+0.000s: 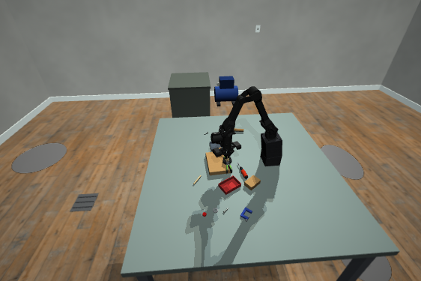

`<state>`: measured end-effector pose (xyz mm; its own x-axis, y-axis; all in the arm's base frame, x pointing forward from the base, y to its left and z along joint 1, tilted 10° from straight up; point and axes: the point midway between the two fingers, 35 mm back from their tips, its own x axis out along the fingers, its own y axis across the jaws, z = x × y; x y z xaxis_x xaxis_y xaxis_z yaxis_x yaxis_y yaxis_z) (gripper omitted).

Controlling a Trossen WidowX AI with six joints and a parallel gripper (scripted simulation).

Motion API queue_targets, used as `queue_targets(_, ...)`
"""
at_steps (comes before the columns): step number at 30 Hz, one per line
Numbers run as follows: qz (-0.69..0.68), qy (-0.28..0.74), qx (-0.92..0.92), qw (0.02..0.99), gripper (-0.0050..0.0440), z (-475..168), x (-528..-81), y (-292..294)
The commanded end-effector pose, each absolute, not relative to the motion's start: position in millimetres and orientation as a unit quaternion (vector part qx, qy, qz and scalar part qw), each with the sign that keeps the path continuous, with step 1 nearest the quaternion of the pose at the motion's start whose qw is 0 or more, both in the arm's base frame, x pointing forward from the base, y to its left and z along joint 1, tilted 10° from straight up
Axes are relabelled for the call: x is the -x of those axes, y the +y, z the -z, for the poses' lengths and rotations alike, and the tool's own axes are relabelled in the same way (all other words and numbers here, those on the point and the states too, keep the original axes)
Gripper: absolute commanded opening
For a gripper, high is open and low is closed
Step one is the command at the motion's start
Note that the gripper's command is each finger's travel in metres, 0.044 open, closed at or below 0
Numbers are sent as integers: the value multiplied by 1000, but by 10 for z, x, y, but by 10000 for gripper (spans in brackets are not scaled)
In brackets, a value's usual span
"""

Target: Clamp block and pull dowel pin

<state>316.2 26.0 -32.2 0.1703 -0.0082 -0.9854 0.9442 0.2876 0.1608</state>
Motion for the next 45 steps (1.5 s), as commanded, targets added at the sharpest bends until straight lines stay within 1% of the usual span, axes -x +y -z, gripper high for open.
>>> queue_targets(1,391,513,-455,614,0,316,-3170,307)
queue_targets(45,411,499,-477,596,0,222,-3183,767)
